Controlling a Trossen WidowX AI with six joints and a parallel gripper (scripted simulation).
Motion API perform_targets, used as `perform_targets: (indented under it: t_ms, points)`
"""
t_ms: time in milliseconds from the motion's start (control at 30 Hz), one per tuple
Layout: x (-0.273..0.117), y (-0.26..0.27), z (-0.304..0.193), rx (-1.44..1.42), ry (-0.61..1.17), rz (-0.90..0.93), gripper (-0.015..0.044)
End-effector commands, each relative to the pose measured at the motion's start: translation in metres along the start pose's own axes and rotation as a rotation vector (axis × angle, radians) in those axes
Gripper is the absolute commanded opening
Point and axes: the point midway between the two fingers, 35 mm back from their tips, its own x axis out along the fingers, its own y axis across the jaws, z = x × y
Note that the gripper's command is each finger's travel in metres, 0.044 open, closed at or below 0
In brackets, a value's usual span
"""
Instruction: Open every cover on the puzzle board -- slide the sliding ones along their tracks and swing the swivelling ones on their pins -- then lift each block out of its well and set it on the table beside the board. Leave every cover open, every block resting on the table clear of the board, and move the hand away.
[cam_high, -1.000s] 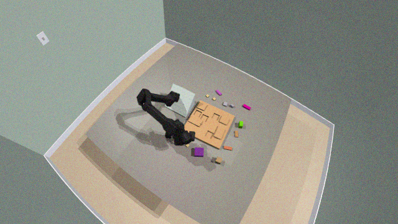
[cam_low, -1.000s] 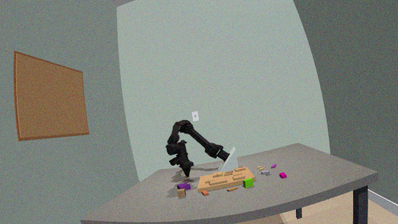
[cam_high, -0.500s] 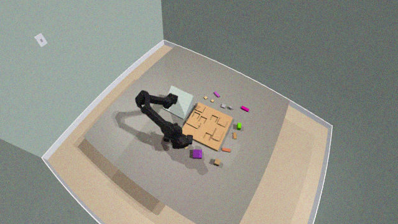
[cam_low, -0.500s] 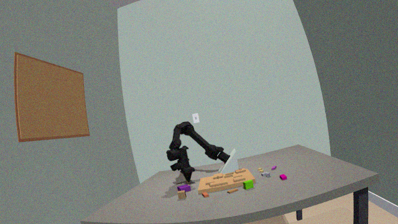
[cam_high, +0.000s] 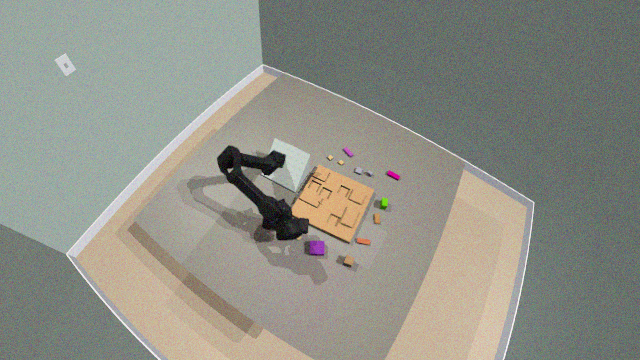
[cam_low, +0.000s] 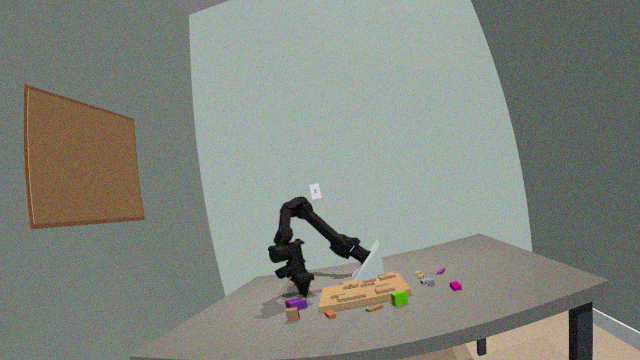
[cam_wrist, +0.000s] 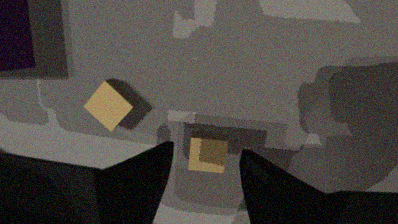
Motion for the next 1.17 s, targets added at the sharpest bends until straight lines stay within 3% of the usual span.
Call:
perform_targets:
  t_ms: [0,200,1033,1133]
  points:
    - [0.0,0.0,0.0,0.001,0.0,-0.001,0.029]
    - [-0.002,0.0,0.0,0.001,0.001,0.0,0.044]
    - [-0.075,0.0,-0.001,-0.005,0.008,0.001,0.044]
    - [-0.083,0.008,0.013,0.023,-0.061,0.065,0.044]
